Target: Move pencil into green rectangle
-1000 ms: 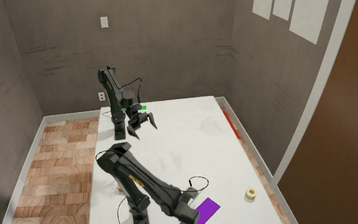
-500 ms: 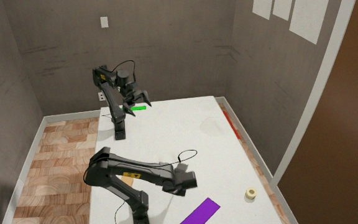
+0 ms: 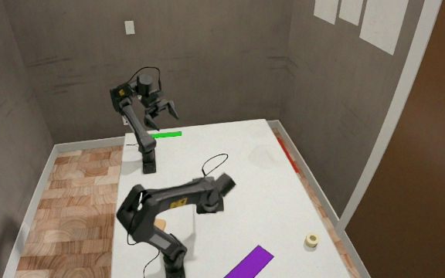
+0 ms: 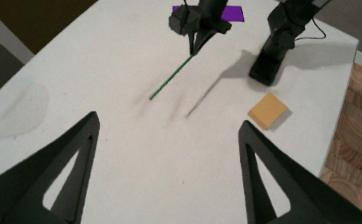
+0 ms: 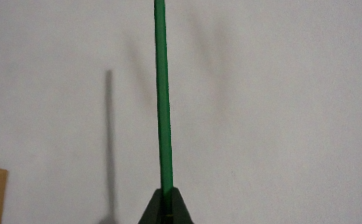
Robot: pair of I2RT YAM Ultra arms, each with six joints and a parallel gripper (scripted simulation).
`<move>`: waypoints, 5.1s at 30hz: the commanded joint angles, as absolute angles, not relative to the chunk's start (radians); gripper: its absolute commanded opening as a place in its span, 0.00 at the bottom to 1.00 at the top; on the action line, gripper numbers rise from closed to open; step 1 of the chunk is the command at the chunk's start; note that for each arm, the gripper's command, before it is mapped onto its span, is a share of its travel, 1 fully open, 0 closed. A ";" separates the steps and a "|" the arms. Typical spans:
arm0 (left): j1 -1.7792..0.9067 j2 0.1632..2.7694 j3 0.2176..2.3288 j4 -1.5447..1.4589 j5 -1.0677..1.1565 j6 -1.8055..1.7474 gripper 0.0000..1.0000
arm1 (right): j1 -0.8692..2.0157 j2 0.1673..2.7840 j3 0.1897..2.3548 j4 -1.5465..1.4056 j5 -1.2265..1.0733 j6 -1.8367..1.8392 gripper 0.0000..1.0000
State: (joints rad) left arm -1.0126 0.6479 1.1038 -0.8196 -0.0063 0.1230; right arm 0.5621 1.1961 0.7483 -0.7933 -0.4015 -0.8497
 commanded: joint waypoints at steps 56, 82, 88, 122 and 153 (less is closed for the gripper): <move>-0.520 1.328 1.059 -0.975 0.420 0.880 0.38 | 0.820 1.428 0.961 -0.740 -0.389 -0.810 0.00; -0.577 1.372 0.989 -0.829 0.403 0.824 0.38 | 0.820 1.428 0.961 -0.740 -0.389 -0.810 0.00; -0.599 1.394 0.965 -0.772 0.395 0.802 0.38 | 0.820 1.428 0.961 -0.740 -0.389 -0.810 0.00; -0.614 1.413 0.950 -0.730 0.389 0.786 0.12 | 0.820 1.428 0.961 -0.740 -0.389 -0.810 0.00; -0.614 1.413 0.950 -0.730 0.389 0.786 0.00 | 0.740 1.332 1.068 -0.956 -0.419 -0.888 0.34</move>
